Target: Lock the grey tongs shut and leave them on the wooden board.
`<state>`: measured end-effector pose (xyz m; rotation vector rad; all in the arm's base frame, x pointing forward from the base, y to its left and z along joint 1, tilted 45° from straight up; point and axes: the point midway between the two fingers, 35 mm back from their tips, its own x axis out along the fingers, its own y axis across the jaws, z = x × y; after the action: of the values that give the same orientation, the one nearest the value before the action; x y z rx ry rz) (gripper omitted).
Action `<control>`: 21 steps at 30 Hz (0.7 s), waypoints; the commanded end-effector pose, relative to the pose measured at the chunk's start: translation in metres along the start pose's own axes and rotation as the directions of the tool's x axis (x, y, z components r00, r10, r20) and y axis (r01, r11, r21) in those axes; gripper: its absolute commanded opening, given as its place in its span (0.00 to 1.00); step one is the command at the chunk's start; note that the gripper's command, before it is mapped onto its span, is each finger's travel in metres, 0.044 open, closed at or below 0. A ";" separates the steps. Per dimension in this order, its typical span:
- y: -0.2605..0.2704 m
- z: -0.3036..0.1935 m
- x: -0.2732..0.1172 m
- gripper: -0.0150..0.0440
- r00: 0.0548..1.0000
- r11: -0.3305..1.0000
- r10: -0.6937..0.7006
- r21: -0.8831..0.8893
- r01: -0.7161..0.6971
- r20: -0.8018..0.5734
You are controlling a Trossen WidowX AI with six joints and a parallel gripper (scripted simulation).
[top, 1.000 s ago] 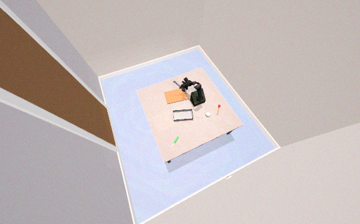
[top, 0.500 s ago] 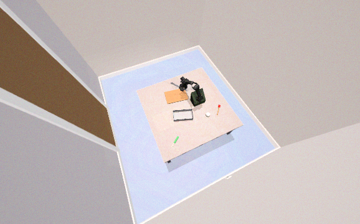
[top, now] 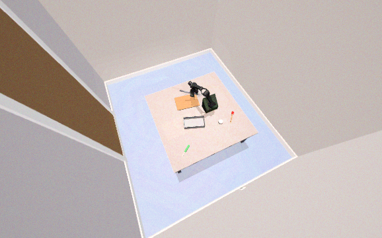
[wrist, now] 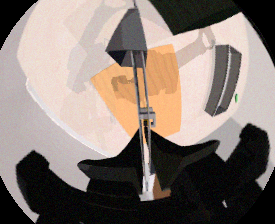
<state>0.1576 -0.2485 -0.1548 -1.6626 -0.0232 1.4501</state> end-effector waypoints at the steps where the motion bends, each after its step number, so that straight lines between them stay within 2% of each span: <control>1: -0.005 -0.002 -0.008 0.00 0.996 1.000 0.006 -0.019 -0.004 0.086; 11: -0.021 0.001 -0.024 0.00 0.963 0.999 0.002 -0.044 0.010 0.268; 21: -0.022 0.001 -0.024 0.00 0.962 0.999 0.002 -0.045 0.011 0.272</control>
<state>0.1606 -0.2455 -0.1235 -1.4811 -0.2130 1.6695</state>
